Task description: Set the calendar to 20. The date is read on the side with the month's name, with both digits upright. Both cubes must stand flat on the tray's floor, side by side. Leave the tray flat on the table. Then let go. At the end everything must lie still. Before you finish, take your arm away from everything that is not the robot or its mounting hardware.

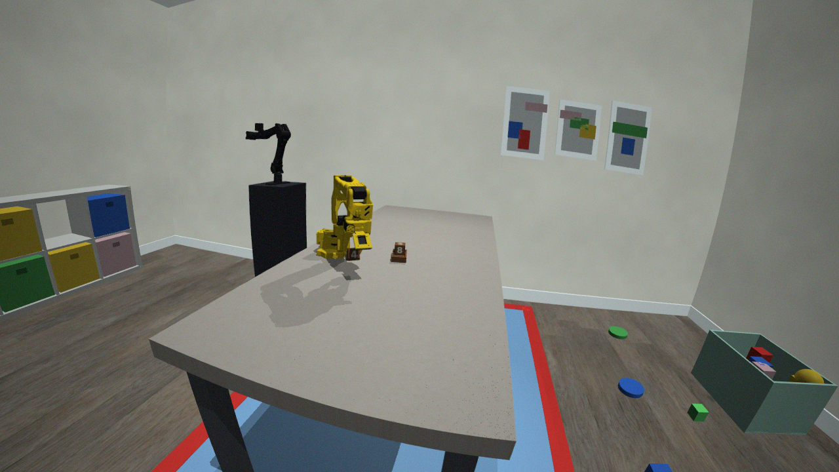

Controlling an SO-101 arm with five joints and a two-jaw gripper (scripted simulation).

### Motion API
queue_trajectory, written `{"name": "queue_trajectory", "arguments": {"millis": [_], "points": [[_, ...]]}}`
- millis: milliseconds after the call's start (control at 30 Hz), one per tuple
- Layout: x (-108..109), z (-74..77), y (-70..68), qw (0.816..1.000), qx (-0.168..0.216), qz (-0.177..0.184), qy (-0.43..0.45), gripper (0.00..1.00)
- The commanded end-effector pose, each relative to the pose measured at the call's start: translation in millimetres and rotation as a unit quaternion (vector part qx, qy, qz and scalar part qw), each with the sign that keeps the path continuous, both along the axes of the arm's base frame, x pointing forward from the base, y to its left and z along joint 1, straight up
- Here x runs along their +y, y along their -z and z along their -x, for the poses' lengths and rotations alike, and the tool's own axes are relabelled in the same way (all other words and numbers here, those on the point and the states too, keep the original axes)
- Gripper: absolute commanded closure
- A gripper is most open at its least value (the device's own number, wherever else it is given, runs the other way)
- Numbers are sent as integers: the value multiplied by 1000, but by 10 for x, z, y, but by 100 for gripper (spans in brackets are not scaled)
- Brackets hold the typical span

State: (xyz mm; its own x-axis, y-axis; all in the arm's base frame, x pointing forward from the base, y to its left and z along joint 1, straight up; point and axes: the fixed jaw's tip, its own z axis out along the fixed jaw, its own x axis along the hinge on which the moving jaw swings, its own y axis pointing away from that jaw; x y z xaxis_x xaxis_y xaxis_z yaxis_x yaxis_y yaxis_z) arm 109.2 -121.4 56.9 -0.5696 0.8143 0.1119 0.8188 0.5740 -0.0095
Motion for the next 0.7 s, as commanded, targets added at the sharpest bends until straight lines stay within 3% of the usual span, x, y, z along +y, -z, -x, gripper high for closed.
{"name": "queue_trajectory", "arguments": {"millis": [0, 667], "points": [[-20, -40, -144, 998, -40, 48, 1, 100], [-13, -38, -168, 997, -47, 56, 1, 100]]}}
